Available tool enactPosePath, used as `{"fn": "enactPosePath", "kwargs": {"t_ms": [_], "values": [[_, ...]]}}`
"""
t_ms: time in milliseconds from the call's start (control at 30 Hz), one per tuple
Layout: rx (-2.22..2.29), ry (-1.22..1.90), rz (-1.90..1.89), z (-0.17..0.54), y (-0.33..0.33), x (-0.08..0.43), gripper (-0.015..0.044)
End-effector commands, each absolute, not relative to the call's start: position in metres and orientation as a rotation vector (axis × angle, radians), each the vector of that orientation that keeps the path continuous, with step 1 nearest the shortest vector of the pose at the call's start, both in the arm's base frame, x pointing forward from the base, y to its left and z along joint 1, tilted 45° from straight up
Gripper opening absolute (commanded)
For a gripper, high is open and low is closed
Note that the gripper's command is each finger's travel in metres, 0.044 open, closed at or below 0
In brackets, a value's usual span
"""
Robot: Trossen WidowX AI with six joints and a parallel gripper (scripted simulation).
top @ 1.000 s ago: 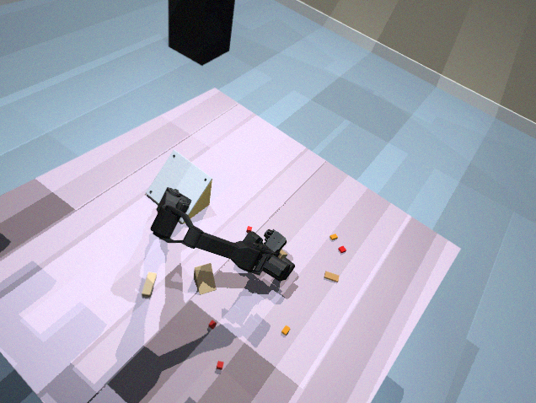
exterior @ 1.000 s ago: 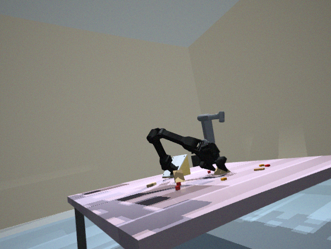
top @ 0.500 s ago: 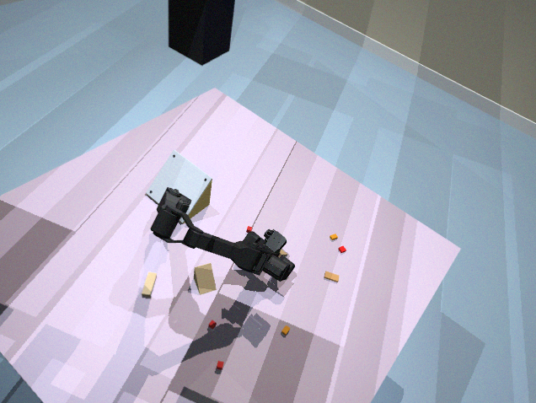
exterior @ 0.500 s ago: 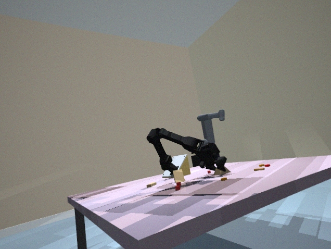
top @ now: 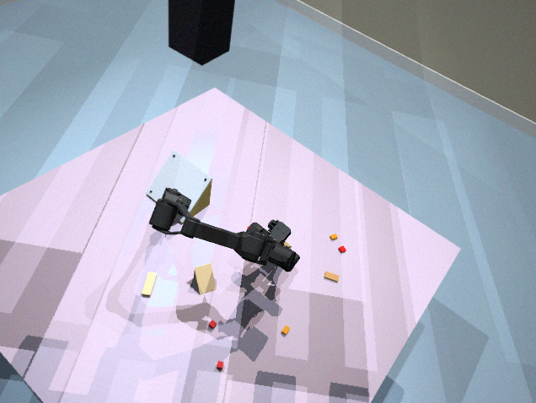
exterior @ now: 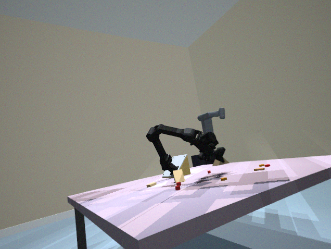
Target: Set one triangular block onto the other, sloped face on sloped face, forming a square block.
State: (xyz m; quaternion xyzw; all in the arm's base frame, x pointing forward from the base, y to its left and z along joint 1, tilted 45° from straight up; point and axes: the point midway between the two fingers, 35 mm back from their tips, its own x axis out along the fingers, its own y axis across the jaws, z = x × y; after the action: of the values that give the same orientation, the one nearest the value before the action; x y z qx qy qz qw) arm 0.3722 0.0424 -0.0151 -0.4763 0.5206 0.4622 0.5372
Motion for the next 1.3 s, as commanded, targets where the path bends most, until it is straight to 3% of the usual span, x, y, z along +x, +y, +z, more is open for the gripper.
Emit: {"fn": "enactPosePath", "kwargs": {"t_ms": [0,400,1267], "values": [[-1.131,1.241,1.094,0.001,0.058,0.373,0.0],[-1.125,1.247,1.086,0.017,0.075,0.373,0.0],[-0.714,1.661,0.342,0.007,0.08,0.37,0.0]]}}
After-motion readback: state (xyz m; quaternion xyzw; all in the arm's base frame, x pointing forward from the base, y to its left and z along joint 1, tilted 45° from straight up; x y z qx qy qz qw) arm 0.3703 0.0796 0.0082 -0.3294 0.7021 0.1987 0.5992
